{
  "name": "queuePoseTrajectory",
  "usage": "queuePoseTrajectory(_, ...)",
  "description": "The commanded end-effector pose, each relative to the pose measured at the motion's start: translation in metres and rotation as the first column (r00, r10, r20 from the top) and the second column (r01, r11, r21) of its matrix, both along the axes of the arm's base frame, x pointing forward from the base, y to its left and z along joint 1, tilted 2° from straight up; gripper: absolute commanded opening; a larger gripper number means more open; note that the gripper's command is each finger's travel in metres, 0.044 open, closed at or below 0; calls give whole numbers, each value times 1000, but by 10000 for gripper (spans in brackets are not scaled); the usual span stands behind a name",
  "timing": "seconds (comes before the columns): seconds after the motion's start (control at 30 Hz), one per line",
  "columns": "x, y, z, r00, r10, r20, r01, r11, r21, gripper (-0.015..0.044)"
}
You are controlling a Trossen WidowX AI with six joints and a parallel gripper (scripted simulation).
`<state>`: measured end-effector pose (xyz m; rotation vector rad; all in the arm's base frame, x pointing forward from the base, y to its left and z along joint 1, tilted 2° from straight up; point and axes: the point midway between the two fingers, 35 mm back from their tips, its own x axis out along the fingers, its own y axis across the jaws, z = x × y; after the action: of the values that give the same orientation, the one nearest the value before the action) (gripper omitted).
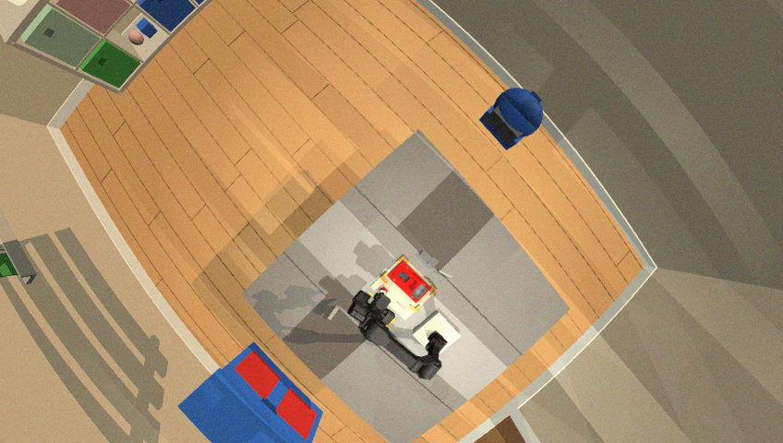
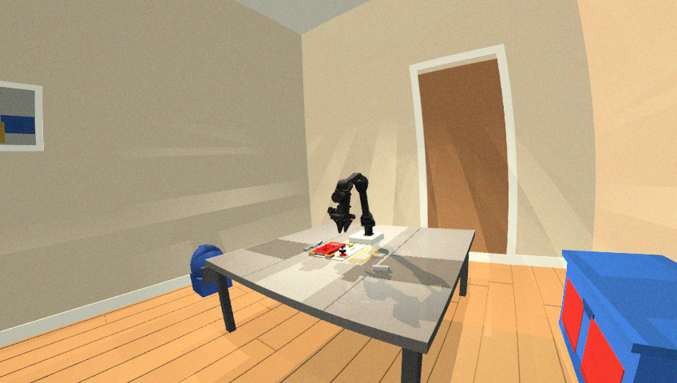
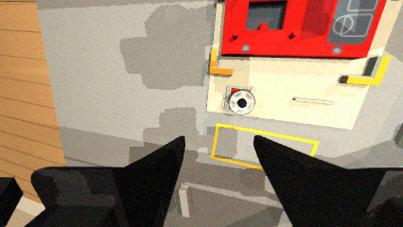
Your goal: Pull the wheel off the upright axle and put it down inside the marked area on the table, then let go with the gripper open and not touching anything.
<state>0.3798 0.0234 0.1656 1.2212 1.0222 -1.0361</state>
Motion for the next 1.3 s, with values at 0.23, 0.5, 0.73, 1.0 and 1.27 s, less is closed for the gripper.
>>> queuePoseTrajectory(0.23,-15,-15,-36,977,-137,-161,150,986,73,300)
queuePoseTrajectory(0.5,-19,-25,-37,977,-137,-161,150,986,72,300)
queuePoseTrajectory(0.73,-17,-25,-54,977,-137,-161,150,986,72,300)
queuePoseTrajectory(1.0,-15,-23,-98,977,-137,-161,150,986,72,300)
queuePoseTrajectory(1.27,-15,-23,-111,977,-137,-161,150,986,72,300)
